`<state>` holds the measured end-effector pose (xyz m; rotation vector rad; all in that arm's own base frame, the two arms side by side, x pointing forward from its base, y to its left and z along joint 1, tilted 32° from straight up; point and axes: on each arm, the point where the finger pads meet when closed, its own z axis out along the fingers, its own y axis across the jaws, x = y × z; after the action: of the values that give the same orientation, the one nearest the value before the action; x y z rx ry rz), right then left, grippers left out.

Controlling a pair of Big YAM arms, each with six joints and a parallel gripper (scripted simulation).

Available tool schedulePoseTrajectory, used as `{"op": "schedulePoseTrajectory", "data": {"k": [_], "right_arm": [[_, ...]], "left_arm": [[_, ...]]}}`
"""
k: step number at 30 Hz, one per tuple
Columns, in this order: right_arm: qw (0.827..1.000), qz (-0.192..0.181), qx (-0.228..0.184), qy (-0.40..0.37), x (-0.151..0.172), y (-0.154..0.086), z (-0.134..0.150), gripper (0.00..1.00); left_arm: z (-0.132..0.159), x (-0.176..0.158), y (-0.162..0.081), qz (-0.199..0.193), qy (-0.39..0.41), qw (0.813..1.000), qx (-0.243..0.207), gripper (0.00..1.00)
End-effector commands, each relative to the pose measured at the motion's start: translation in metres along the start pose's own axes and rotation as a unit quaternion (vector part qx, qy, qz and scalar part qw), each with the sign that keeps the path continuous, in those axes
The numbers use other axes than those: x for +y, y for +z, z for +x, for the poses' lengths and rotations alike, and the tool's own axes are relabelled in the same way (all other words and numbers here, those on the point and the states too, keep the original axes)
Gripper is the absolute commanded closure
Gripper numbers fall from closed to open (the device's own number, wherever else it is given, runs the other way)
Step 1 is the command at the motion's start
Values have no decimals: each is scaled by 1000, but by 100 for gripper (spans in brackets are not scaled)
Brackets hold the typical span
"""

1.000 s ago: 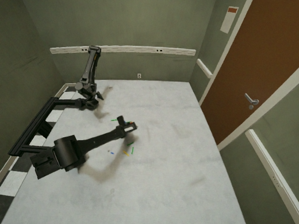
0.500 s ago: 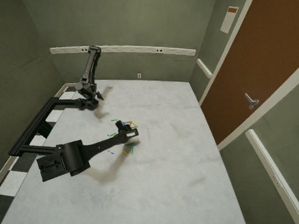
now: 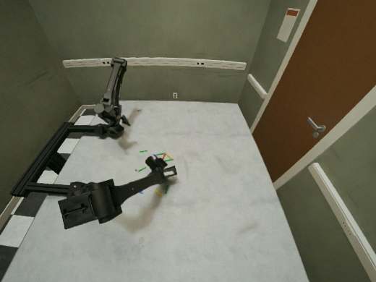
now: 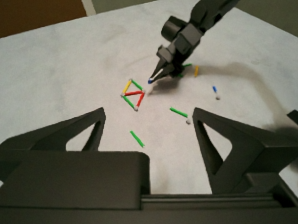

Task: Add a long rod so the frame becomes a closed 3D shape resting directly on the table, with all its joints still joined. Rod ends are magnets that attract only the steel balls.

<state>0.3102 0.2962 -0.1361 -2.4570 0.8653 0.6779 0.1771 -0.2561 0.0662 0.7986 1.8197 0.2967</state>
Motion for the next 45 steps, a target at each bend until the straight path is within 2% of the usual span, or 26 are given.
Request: {"op": "schedulePoseTrajectory", "data": {"k": [1, 17, 26, 38, 45], "right_arm": [[1000, 3, -4, -12, -8, -1, 12, 100], [1000, 2, -5, -19, -9, 2, 10, 100], [1000, -8, -9, -14, -19, 13, 5, 100], [1000, -6, -5, -11, -64, 30, 26, 100], [1000, -7, -5, -16, -74, 36, 28, 100]], "left_arm": [[-14, -4, 0, 2, -18, 1000, -7, 0], [-14, -4, 0, 2, -18, 1000, -7, 0], [-14, -4, 0, 2, -18, 1000, -7, 0], [-14, -4, 0, 2, -18, 1000, -7, 0], [-14, -4, 0, 2, -18, 1000, -7, 0]]}}
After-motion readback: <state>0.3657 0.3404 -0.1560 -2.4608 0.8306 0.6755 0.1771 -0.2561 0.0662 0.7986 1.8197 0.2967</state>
